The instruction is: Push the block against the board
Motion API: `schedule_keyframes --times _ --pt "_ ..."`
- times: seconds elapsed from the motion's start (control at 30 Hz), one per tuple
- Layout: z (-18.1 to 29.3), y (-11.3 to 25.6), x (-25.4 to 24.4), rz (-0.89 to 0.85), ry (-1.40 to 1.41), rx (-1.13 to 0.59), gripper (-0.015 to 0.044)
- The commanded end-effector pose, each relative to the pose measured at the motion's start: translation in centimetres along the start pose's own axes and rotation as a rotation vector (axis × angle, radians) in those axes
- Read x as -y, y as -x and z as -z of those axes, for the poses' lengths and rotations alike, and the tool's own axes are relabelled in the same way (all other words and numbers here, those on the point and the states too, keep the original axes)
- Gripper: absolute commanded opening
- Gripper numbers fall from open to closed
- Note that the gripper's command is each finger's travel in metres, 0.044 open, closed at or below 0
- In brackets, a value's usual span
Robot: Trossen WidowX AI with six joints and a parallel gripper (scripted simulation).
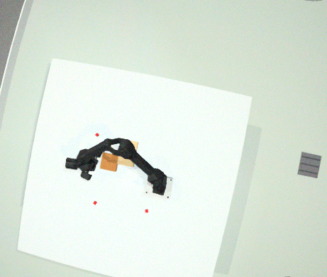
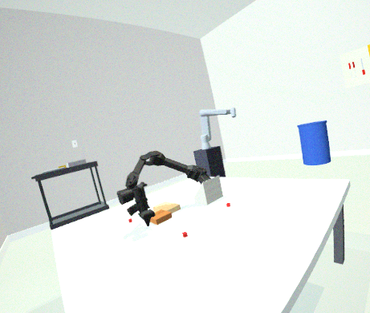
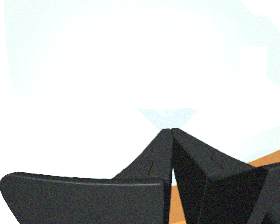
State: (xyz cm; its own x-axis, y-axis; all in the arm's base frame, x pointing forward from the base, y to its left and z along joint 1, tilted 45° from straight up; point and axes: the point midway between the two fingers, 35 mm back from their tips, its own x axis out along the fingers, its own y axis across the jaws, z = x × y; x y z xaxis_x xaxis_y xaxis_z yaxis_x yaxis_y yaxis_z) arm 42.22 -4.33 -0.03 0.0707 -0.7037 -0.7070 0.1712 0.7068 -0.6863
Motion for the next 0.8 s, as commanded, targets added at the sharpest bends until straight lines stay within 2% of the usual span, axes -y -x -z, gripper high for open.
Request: schedule_keyframes --times 0.0,0.4,0.53,0.77 --pt "-0.8 0.1 0.1 0.002 0.001 0.005 0.0000" --pt "-1.9 0.2 0.0 -0.001 -0.001 0.001 0.0000" --pt "-1.9 5.2 -0.1 0.000 0.001 0.005 0.0000" --pt "-1.6 5.3 0.0 0.003 0.036 0.011 0.0000"
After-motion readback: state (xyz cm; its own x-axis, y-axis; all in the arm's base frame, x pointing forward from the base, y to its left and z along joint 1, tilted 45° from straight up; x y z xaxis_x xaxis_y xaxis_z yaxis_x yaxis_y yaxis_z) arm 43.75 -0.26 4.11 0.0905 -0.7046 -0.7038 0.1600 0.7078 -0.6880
